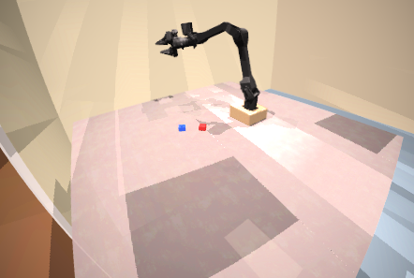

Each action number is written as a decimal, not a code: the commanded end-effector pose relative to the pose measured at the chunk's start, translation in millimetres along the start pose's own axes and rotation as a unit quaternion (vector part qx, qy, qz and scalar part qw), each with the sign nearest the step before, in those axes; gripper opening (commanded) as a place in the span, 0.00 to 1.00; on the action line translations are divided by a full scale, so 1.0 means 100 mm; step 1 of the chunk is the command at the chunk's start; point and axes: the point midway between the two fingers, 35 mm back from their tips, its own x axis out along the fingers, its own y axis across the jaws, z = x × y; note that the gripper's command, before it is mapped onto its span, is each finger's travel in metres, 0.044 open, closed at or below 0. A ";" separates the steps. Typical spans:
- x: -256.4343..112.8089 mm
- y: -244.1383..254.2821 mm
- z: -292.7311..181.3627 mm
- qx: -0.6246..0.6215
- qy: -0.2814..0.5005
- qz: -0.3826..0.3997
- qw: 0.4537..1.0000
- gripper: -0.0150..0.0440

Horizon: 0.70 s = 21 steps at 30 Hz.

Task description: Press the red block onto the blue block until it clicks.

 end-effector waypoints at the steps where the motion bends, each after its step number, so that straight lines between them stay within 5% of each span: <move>1: 0.19 0.20 -0.61 0.032 0.075 -0.025 0.996 1.00; 11: 0.12 0.74 -2.32 0.051 0.298 -0.107 0.947 1.00; 21: -0.79 1.06 -3.69 -0.041 0.506 -0.203 0.838 1.00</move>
